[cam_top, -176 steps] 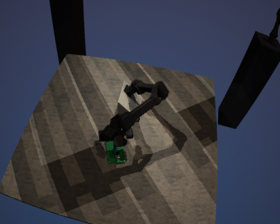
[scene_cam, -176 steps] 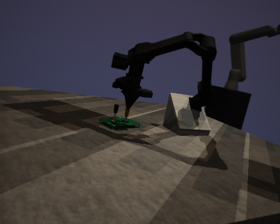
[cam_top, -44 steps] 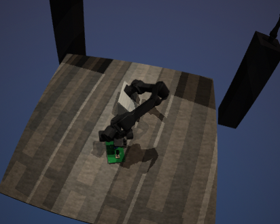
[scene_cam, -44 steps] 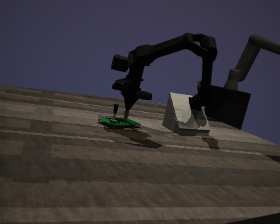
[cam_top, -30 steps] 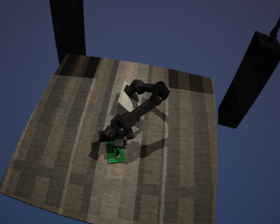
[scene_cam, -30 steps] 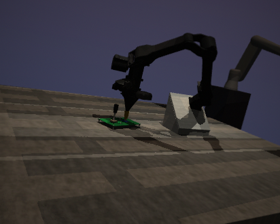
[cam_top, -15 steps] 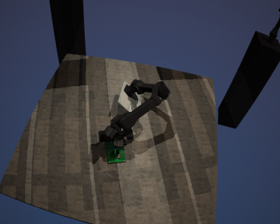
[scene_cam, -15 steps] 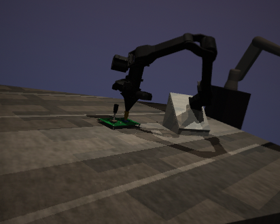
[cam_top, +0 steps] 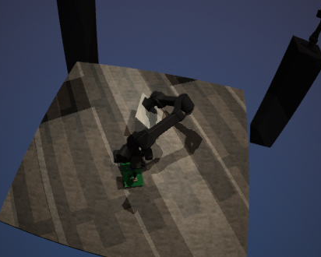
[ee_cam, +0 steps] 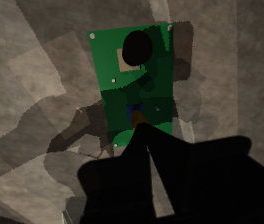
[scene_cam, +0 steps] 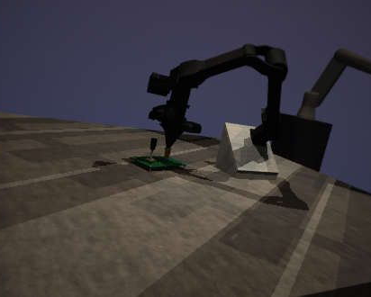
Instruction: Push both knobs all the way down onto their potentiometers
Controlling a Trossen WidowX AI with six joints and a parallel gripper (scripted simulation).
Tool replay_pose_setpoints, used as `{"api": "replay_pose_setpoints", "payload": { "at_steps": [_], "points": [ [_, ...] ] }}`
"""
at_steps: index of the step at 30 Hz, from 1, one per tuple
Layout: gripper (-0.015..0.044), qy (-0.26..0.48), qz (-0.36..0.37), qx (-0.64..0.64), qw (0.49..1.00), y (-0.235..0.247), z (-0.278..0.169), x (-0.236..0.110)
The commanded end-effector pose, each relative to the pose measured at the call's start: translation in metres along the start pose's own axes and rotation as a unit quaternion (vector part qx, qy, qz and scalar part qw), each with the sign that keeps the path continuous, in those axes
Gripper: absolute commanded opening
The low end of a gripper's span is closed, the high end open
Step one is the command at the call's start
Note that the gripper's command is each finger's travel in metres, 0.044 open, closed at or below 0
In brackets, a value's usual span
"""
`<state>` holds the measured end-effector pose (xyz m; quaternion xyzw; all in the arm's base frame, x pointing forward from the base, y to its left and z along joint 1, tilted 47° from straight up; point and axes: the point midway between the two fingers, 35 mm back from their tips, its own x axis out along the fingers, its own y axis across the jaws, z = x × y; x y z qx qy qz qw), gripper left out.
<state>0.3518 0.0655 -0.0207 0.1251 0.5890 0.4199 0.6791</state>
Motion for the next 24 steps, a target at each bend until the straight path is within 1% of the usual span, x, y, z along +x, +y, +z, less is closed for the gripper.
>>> {"api": "replay_pose_setpoints", "payload": {
  "at_steps": [1,15,24],
  "points": [
    [0.0000,0.010,0.008,-0.014,1.000,0.003,0.002,0.019],
    [0.0000,0.010,0.008,-0.014,1.000,0.003,0.002,0.019],
    [0.0000,0.010,0.007,-0.014,1.000,0.002,0.003,0.006]
  ]
}}
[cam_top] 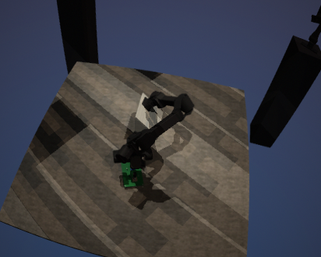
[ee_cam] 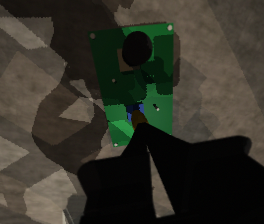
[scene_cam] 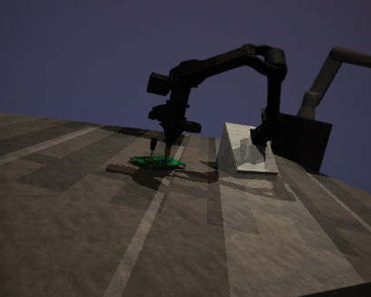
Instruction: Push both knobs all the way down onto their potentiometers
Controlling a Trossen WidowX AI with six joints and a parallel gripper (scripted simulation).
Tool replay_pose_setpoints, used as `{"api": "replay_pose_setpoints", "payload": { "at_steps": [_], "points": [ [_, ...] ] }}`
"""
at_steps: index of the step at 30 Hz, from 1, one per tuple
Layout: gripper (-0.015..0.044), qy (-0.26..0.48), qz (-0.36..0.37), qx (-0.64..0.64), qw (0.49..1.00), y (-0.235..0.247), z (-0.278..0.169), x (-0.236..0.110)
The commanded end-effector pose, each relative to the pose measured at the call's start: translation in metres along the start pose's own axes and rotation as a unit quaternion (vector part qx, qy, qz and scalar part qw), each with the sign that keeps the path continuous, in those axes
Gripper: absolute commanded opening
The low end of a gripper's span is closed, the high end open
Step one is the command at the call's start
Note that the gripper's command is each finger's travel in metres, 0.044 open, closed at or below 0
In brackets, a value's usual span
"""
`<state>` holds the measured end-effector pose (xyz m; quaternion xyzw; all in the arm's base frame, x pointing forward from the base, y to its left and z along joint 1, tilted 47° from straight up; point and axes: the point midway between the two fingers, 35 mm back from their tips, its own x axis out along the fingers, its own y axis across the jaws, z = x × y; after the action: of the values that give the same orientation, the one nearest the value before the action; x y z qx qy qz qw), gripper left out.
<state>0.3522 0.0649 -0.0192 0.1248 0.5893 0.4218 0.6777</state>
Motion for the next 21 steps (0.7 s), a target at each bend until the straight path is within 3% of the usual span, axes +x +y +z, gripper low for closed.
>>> {"api": "replay_pose_setpoints", "payload": {
  "at_steps": [1,18,21],
  "points": [
    [0.0000,0.009,0.006,-0.013,1.000,0.001,0.002,0.006],
    [0.0000,0.009,0.005,-0.013,1.000,0.001,0.002,-0.019],
    [0.0079,0.009,0.007,-0.011,1.000,0.001,0.002,-0.014]
  ]
}}
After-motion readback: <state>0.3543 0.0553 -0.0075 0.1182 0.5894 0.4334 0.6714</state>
